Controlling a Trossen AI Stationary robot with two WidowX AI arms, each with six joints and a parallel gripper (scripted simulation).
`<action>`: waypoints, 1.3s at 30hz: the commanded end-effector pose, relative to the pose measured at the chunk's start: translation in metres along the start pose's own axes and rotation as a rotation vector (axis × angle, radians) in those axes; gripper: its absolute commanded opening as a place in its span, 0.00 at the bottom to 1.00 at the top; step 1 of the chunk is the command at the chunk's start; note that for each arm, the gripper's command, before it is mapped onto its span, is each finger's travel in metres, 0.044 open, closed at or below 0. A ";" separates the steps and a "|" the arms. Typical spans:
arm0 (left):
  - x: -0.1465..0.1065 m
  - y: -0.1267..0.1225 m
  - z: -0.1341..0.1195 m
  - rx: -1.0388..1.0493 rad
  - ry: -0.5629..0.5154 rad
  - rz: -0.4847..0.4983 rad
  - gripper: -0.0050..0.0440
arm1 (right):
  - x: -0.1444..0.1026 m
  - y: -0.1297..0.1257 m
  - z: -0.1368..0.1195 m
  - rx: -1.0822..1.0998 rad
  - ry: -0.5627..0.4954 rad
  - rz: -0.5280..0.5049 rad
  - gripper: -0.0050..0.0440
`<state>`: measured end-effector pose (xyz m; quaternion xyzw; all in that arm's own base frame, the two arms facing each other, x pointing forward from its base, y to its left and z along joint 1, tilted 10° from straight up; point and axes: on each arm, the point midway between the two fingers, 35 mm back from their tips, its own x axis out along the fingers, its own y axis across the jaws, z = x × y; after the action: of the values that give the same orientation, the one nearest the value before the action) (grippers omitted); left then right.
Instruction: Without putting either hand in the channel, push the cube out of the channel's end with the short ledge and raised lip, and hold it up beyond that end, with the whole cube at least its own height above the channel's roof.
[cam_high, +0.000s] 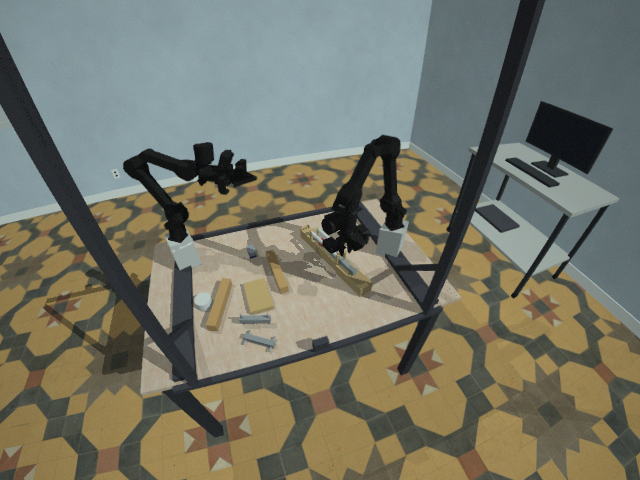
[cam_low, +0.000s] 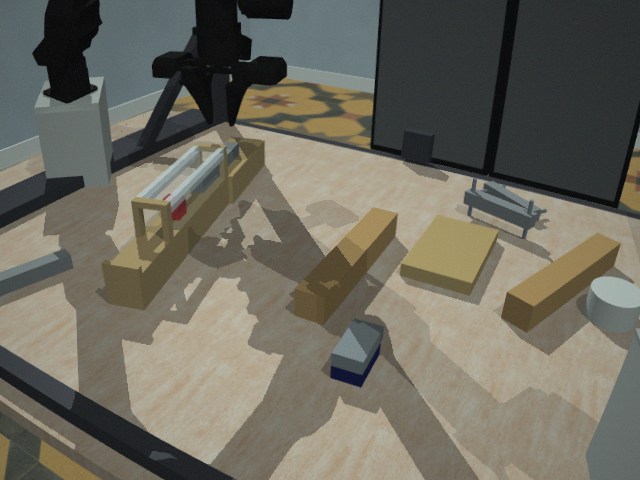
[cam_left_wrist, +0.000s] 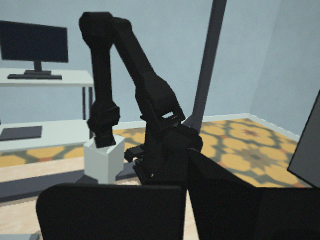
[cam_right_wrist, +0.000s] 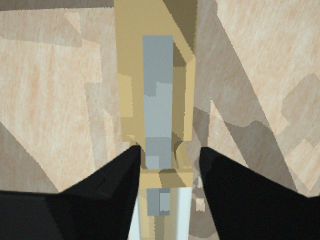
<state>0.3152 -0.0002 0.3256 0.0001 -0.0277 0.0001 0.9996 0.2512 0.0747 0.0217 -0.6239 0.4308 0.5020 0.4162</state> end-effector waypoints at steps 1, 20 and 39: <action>-0.002 0.000 0.010 -0.004 -0.026 0.001 0.10 | -0.009 -0.011 -0.017 0.025 -0.009 -0.023 0.41; -0.002 0.000 0.010 -0.004 -0.026 0.001 0.10 | -0.027 0.006 -0.168 0.254 -0.030 -0.004 0.41; -0.002 0.000 0.010 -0.004 -0.026 0.001 0.10 | 0.037 0.108 -0.295 0.487 -0.007 -0.007 0.41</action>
<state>0.3152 -0.0002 0.3256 0.0001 -0.0277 0.0001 0.9996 0.2450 -0.2148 0.0359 -0.5115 0.5310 0.3960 0.5474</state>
